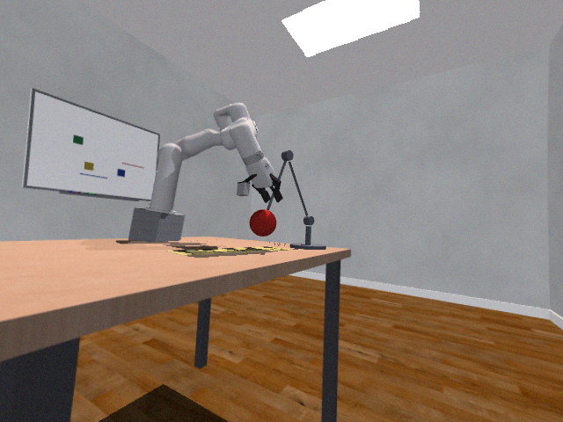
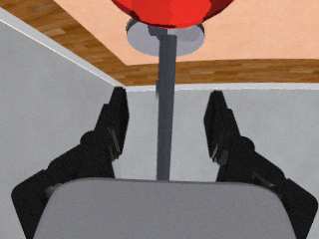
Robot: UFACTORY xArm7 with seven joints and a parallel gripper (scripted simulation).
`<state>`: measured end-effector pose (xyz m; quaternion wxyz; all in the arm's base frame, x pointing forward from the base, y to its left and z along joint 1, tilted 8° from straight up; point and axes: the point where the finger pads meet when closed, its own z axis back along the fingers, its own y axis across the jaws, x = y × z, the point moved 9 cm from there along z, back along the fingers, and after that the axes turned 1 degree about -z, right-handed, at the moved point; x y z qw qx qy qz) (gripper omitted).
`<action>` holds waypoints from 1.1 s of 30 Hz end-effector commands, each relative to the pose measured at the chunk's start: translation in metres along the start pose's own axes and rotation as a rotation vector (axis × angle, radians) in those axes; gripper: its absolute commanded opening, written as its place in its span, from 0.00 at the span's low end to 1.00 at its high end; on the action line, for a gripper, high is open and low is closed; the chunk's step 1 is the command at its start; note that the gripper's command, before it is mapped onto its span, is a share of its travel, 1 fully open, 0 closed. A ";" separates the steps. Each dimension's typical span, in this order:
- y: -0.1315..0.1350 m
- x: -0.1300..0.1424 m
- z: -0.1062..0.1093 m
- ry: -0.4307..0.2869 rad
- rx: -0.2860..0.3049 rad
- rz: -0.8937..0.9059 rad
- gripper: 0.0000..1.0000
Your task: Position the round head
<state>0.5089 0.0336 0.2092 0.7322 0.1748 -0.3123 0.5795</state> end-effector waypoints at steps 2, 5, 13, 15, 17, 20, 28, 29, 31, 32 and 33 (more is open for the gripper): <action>-0.001 0.001 0.001 -0.001 -0.003 0.002 0.00; -0.001 0.001 0.001 -0.001 -0.003 0.002 0.00; -0.001 0.001 0.002 -0.001 -0.003 0.002 0.00; -0.001 0.001 0.002 -0.001 -0.003 0.002 0.00; -0.001 0.001 0.002 -0.001 -0.003 0.002 0.00; -0.001 0.001 0.002 -0.001 -0.003 0.002 0.00; -0.001 0.001 0.002 -0.001 -0.003 0.002 0.00; -0.001 0.001 0.002 -0.001 -0.003 0.002 0.00; -0.001 -0.001 0.003 -0.001 -0.003 0.002 0.00; -0.001 -0.004 0.004 -0.001 -0.003 0.002 0.00; -0.001 -0.006 0.005 -0.001 -0.003 0.002 0.00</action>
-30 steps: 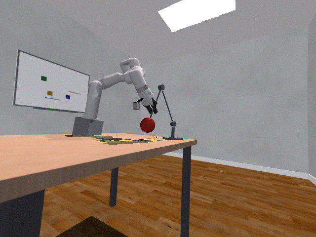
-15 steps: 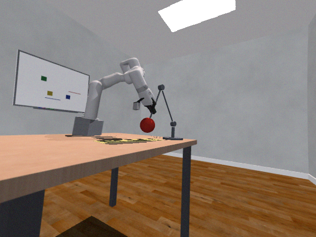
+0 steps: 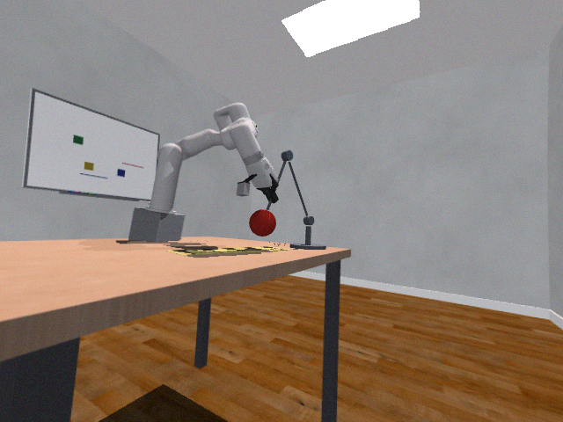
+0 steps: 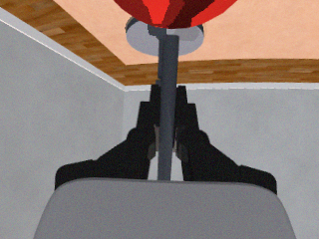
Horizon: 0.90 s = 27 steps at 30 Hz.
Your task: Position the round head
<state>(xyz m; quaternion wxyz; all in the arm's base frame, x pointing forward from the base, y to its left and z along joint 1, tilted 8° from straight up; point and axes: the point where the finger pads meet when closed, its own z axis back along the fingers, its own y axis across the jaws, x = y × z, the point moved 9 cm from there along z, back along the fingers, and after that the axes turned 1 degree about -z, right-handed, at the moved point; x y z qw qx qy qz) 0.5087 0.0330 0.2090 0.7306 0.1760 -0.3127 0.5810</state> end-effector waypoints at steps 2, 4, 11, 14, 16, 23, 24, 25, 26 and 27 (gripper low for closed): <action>-0.001 -0.010 0.008 0.002 -0.006 -0.001 0.00; -0.001 -0.014 0.010 0.002 -0.006 -0.001 0.00; -0.002 -0.029 0.019 0.002 -0.006 -0.001 0.00; -0.002 -0.032 0.021 0.002 -0.005 -0.001 0.00; -0.002 -0.036 0.023 0.002 -0.005 -0.001 0.00; -0.003 -0.050 0.032 0.002 -0.003 0.001 0.00; -0.003 -0.053 0.033 0.002 -0.003 0.002 0.00; -0.003 -0.055 0.034 0.002 -0.003 0.002 0.00; -0.003 -0.057 0.035 0.002 -0.003 0.002 0.00; -0.004 -0.059 0.036 0.002 -0.003 0.003 0.00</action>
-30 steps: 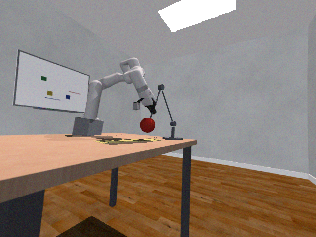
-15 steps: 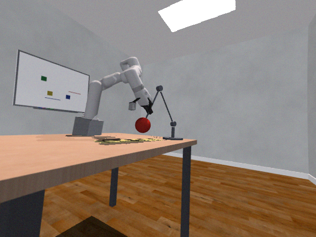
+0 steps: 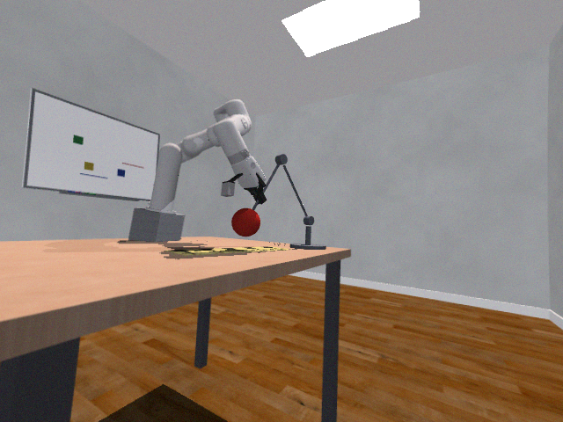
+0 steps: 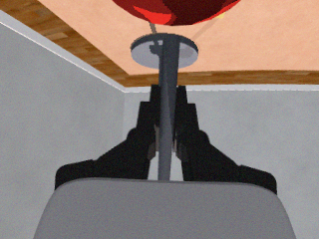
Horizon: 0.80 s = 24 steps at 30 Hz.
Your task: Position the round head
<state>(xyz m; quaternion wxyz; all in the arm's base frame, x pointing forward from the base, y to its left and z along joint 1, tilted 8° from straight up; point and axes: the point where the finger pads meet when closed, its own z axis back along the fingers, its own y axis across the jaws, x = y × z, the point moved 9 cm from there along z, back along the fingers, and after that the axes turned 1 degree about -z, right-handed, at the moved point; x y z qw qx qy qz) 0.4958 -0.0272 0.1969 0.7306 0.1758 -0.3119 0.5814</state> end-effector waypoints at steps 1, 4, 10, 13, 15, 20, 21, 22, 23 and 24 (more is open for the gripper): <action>-0.002 -0.007 0.006 0.000 -0.003 0.003 0.00; -0.002 -0.009 0.007 0.000 -0.003 0.003 0.00; -0.002 -0.008 0.007 0.000 -0.003 0.002 1.00; -0.002 -0.008 0.007 0.001 -0.004 0.002 1.00; -0.002 -0.008 0.007 0.001 -0.004 0.002 1.00; -0.002 -0.007 0.006 0.001 -0.004 0.002 1.00; -0.002 -0.007 0.006 0.001 -0.004 0.002 1.00; -0.002 -0.007 0.006 0.001 -0.004 0.002 1.00; -0.002 -0.007 0.006 0.001 -0.004 0.002 1.00; -0.002 -0.007 0.006 0.001 -0.004 0.002 1.00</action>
